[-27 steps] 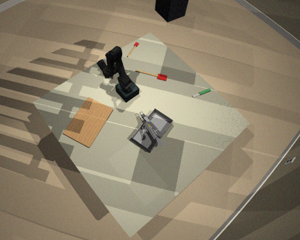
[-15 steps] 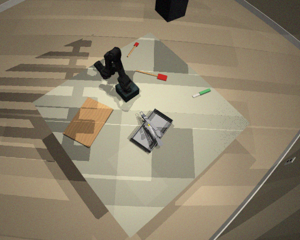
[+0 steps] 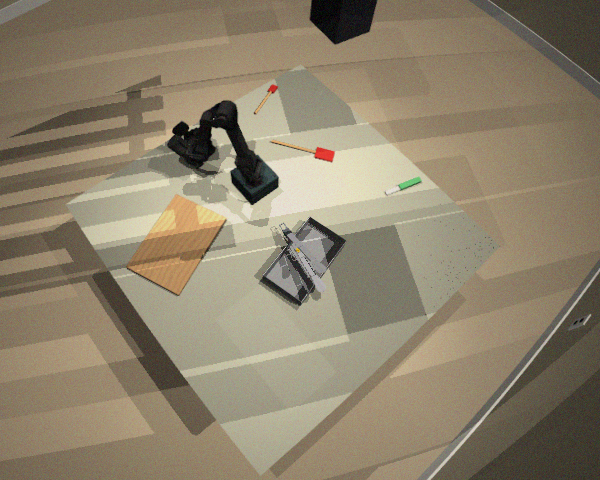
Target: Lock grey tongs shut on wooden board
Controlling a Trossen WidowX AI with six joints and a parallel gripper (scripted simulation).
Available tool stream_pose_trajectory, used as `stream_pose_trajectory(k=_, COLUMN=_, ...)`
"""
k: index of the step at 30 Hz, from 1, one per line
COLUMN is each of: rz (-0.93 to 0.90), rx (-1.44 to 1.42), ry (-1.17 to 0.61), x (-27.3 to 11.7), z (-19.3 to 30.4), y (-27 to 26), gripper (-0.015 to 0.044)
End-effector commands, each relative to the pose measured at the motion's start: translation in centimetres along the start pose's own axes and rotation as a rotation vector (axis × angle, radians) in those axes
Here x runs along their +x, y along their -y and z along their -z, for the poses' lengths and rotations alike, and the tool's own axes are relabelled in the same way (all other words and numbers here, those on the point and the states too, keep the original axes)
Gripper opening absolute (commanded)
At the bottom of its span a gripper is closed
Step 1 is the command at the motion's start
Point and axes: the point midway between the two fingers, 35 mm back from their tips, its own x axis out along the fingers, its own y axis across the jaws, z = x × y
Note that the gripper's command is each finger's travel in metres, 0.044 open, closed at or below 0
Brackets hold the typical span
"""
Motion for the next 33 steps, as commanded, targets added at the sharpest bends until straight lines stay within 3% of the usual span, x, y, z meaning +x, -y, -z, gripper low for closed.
stream_pose_trajectory(k=1, rz=-0.062, rx=-0.187, ry=-0.11, x=-2.1, z=2.6, y=-1.7, gripper=-0.015)
stream_pose_trajectory(k=16, rz=-0.487, rx=-1.068, ry=-0.427, x=-14.8, z=11.5, y=-4.7, gripper=-0.015)
stream_pose_trajectory(k=33, rz=-1.151, rx=-1.869, ry=-0.456, x=-30.0, z=14.7, y=-2.5, gripper=-0.015)
